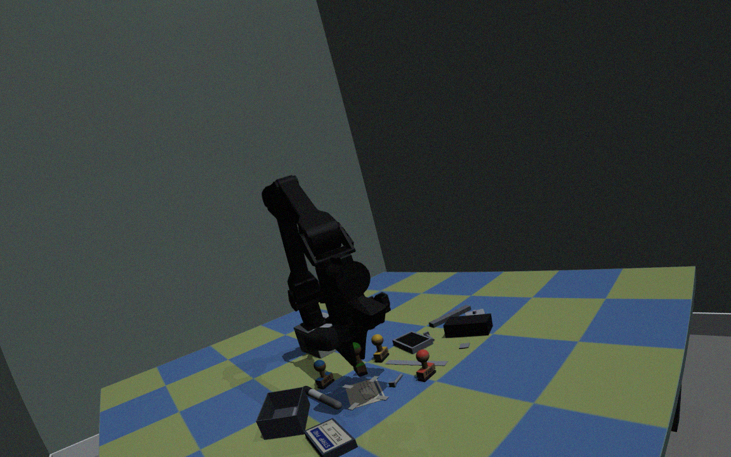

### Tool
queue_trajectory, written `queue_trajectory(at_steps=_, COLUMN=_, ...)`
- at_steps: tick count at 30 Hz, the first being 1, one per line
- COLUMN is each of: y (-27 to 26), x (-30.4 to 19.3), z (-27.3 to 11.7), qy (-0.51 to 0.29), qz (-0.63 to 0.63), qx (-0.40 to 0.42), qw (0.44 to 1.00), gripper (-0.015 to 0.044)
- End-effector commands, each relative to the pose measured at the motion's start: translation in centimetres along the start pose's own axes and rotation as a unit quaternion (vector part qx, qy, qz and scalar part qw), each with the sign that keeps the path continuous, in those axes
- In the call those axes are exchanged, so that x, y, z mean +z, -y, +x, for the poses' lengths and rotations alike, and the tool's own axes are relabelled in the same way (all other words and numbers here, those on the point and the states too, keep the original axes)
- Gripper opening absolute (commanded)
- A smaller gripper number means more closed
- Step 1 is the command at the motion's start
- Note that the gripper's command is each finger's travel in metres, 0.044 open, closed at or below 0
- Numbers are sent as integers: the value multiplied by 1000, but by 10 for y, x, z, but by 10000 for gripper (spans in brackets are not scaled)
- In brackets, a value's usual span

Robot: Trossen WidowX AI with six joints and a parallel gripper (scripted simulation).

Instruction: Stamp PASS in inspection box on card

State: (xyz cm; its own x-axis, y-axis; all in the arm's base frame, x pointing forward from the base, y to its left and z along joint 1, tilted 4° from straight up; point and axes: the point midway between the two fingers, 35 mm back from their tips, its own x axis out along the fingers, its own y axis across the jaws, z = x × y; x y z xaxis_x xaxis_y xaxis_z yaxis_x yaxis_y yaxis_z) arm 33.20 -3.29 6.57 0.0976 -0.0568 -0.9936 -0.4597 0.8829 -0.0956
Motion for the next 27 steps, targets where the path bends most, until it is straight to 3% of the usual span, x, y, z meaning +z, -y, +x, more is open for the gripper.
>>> queue_trajectory(at_steps=1, y=-1, x=0, z=4, qy=0, qz=-3, qx=3, qw=1000, gripper=0)
queue_trajectory(at_steps=27, y=-1, x=0, z=22, qy=1, qz=-3, qx=3, qw=1000, gripper=0)
